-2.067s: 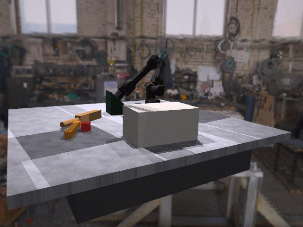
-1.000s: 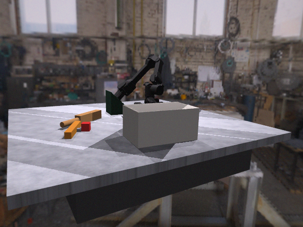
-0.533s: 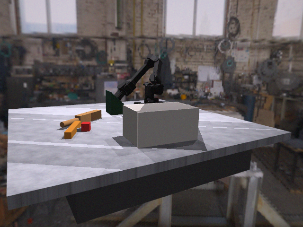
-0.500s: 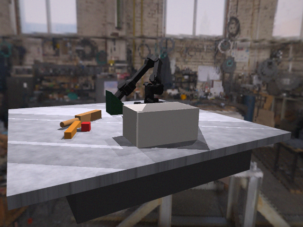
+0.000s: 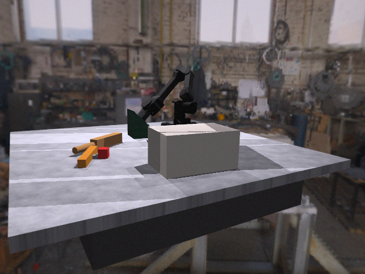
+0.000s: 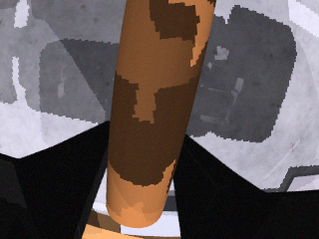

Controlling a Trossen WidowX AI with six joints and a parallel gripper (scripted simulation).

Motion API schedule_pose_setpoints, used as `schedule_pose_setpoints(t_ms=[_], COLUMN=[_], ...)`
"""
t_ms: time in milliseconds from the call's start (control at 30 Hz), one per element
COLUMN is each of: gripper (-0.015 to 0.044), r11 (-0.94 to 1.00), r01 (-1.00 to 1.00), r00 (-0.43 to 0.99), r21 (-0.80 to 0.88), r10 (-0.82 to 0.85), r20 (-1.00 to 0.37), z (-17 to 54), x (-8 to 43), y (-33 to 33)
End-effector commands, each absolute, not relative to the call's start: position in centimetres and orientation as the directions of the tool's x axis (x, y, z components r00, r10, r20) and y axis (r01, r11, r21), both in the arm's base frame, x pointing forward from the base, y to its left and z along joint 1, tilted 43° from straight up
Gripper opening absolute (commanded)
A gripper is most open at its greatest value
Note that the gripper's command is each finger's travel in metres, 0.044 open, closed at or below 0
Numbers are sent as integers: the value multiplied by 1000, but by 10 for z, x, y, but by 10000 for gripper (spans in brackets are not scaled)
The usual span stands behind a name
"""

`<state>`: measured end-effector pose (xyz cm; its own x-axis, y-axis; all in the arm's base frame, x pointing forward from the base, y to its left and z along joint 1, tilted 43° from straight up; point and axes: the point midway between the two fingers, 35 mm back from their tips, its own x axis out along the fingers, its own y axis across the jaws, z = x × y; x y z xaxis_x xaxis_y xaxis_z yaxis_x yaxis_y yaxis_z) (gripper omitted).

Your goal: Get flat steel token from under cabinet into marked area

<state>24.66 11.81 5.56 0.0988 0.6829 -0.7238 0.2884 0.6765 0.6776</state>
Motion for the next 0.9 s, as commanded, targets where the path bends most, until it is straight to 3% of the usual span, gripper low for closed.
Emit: schedule_pose_setpoints(t_ms=[0, 867], gripper=[0, 0], r11=[675, 643], r01=[293, 390], r00=[98, 96], r21=[677, 660], r10=[683, 684], r20=[-724, -723], z=[56, 77], x=[247, 251], y=[119, 135])
